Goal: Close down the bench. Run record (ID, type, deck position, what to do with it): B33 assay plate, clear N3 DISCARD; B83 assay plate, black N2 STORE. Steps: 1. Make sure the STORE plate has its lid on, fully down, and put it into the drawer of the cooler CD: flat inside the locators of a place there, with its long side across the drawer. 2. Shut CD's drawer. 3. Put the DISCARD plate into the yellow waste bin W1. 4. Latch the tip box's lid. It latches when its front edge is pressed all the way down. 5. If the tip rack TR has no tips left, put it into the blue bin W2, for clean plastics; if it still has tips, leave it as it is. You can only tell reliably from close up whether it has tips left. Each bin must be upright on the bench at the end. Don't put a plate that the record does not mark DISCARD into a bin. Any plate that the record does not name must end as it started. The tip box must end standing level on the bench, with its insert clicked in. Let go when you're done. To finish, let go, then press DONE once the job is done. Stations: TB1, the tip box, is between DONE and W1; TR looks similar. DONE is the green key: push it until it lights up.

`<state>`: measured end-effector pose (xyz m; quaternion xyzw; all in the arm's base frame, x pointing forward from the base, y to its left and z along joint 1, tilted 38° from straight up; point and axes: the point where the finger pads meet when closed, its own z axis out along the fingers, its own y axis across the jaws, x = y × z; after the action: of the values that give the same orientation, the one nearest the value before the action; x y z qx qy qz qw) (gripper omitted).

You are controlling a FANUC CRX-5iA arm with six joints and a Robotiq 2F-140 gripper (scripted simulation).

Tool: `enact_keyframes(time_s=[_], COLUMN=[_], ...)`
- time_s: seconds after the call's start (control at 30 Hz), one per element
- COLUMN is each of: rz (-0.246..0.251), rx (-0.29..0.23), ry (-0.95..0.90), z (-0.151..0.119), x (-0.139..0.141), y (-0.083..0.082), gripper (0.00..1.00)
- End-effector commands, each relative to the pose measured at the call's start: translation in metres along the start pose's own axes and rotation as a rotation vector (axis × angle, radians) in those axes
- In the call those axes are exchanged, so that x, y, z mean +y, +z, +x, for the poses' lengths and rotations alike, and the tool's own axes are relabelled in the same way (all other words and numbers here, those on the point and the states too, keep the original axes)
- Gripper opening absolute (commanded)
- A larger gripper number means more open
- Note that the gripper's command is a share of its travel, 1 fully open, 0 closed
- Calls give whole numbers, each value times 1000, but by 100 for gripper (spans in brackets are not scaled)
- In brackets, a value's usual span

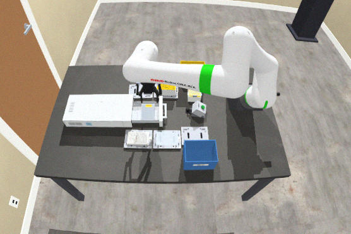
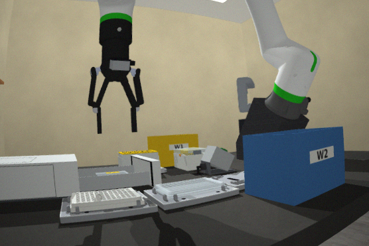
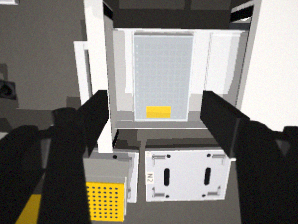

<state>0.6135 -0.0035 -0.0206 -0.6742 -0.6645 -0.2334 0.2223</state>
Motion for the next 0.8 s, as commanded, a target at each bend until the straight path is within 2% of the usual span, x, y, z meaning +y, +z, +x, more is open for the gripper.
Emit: enact_keyframes(time_s=[0.0,0.17,0.2,0.77], rz=[-3,-3,-3,-3], rx=[-1,-1,-1,-1], ry=[-1,-1,-1,-1], z=[0,0,0,0], x=[-11,-31,-34,-93], y=[2,7,8,23], gripper=[62,59,10,10])
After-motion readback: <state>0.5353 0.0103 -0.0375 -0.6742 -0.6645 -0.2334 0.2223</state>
